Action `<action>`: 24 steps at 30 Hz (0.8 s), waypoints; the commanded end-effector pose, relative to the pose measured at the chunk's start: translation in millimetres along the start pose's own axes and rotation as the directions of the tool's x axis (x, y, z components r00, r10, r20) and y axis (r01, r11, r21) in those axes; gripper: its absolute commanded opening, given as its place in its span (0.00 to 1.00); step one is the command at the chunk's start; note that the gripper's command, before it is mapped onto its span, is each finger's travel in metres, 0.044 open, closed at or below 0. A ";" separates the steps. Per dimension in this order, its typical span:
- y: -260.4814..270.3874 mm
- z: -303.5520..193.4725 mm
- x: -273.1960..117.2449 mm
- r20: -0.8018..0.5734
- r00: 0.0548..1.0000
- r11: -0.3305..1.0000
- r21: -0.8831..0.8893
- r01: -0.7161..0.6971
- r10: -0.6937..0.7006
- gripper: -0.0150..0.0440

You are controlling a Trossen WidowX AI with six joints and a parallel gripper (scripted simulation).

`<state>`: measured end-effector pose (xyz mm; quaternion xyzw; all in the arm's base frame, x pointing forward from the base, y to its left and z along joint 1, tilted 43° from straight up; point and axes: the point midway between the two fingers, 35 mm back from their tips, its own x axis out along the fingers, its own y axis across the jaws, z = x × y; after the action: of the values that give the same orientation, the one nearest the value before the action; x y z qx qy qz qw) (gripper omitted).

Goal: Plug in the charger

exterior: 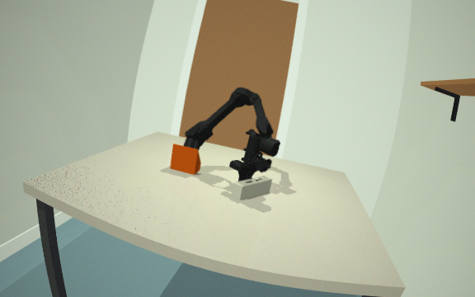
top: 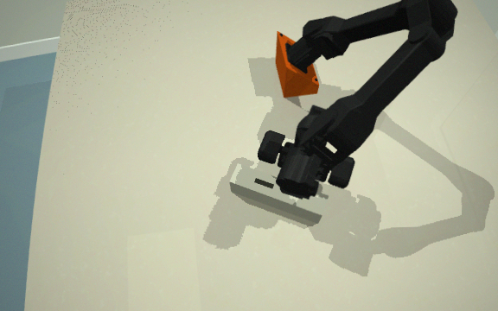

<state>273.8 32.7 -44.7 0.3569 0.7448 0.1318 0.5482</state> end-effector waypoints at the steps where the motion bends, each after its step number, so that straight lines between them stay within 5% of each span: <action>1: -0.5 1.4 1.2 -0.005 1.000 1.000 0.009 -0.002 0.002 0.25; 24: -0.5 6.9 0.6 -0.005 1.000 1.000 0.009 -0.002 0.002 0.25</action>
<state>278.7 31.6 -46.4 0.3570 0.7451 0.1317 0.5478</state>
